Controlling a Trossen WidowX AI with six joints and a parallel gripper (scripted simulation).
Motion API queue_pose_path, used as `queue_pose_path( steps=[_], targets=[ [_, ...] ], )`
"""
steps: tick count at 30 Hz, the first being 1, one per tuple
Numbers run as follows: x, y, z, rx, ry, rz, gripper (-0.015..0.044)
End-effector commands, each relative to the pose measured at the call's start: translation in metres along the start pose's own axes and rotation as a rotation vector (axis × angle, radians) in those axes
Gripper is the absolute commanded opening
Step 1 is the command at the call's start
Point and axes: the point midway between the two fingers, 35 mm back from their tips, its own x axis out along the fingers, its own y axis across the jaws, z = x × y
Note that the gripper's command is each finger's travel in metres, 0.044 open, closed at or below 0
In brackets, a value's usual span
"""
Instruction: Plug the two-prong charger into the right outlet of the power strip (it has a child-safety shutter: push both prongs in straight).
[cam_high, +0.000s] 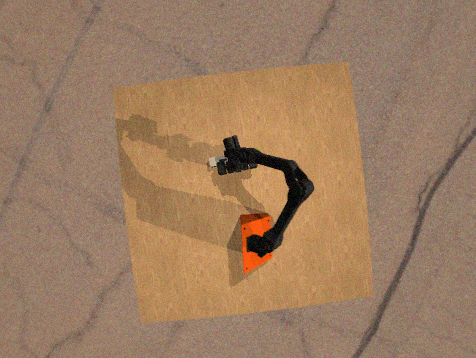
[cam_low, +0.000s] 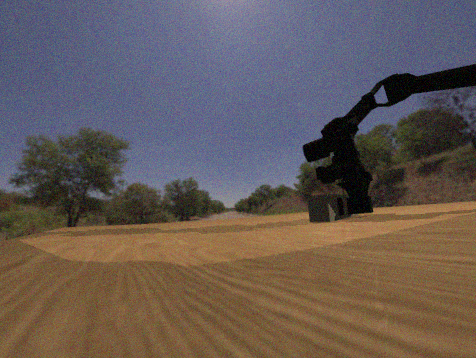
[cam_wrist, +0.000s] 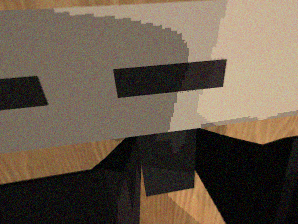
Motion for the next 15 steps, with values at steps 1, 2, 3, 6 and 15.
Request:
queue_pose_path(
  steps=[1, 2, 3, 6, 15],
  targets=[
    [0.0002, -0.0014, 0.0127, 0.026, -0.025, 0.001, 0.0],
    [0.0002, -0.0015, 0.0127, 0.026, -0.025, 0.0, 0.0],
    [0.0003, -0.0015, 0.0126, 0.026, -0.025, 0.0, 0.0],
    [0.0004, -0.0015, 0.0123, 0.026, -0.025, 0.0, 0.0],
    [0.0007, -0.0015, 0.0111, 0.026, -0.025, 0.0, 0.0]
  ],
)
